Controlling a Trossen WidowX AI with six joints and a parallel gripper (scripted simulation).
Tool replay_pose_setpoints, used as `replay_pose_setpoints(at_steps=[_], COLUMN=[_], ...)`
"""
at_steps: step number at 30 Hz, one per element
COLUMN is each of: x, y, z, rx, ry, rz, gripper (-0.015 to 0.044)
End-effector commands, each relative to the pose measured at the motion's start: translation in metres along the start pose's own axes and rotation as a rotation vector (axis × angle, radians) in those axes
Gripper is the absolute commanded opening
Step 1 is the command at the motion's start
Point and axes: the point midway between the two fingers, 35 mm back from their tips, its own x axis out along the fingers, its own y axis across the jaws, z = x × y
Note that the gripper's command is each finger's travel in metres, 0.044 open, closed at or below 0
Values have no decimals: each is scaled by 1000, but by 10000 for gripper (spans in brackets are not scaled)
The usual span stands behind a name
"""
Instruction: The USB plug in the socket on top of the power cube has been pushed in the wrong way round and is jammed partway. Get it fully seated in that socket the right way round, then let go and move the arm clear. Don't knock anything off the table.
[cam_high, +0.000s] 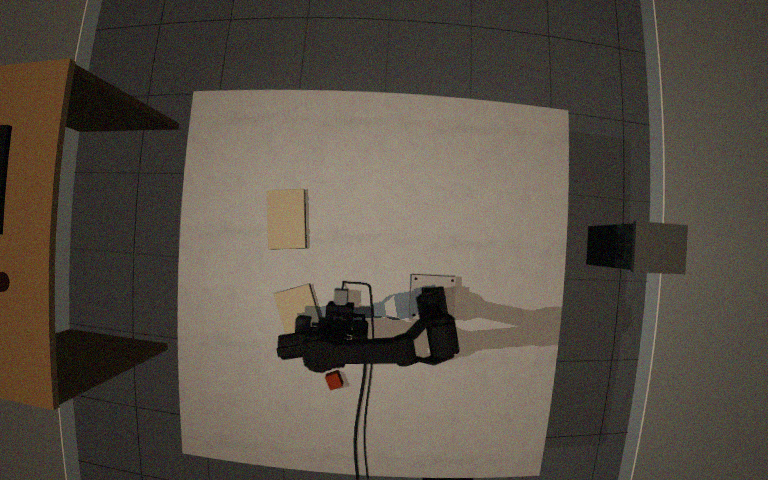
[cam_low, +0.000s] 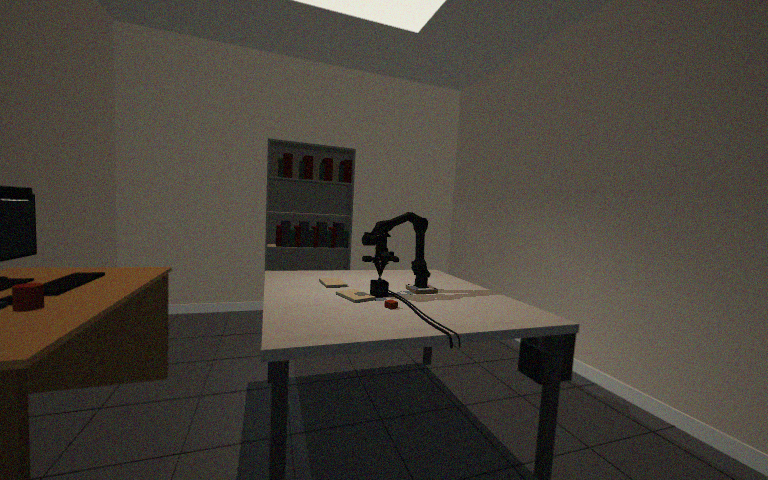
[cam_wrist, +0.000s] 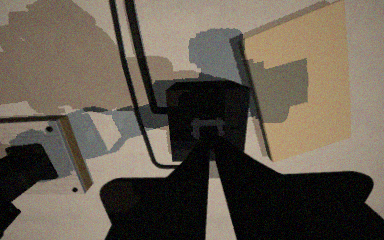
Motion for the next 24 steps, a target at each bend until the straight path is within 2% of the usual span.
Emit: replay_pose_setpoints(at_steps=[1, 24], x=[1, 4], y=[0, 0], z=[0, 0], rx=[5, 5], ry=[-3, -3], rz=[-1, -1], gripper=[0, 0])
